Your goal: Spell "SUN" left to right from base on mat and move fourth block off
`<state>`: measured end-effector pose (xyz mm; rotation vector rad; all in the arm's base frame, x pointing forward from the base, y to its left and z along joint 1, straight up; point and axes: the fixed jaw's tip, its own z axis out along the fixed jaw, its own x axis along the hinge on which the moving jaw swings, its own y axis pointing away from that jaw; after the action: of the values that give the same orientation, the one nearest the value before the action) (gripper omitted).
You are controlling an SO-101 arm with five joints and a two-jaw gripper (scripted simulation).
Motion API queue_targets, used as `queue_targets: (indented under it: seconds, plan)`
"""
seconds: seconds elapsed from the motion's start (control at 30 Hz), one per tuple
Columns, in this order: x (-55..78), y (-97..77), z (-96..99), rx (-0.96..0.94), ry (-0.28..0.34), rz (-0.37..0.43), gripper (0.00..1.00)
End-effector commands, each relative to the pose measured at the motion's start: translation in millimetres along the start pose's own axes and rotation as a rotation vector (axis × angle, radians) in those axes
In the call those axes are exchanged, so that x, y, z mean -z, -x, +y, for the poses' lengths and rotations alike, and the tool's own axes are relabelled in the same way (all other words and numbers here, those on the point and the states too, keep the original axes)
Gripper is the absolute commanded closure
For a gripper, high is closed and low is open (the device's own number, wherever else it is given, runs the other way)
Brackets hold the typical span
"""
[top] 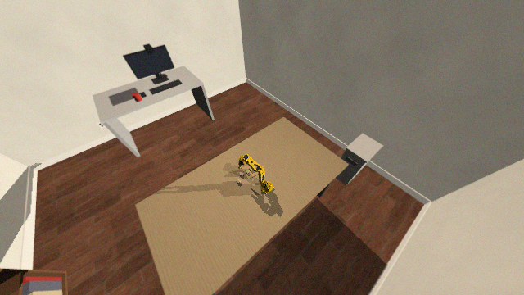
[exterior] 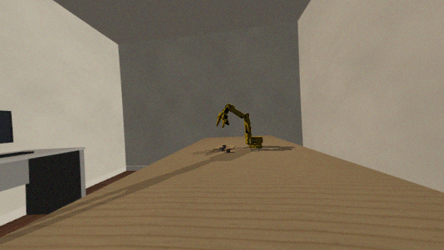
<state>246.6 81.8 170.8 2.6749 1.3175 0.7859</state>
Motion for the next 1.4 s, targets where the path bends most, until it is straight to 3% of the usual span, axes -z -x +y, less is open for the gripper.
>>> queue_targets:
  seconds: [0.0, 0.17, 0.4, 0.47, 0.63, 0.77, 1.37]
  plan:
    - [13.3, -7.4, 3.2, 0.010, 0.037, 0.064, 0.68]
    - [0.2, -4.5, 1.2, 0.010, 0.006, 0.016, 0.68]
    - [-41.7, 9.7, -8.0, 0.010, -0.096, -0.143, 0.68]
    - [-41.7, 9.7, -8.0, 0.010, -0.096, -0.143, 0.68]
    - [-71.2, 25.0, -17.8, 0.010, -0.174, -0.265, 0.68]
    - [-85.5, 34.5, -23.8, 0.010, -0.215, -0.329, 0.68]
    - [-90.8, 38.3, -26.3, 0.010, -0.231, -0.354, 0.68]
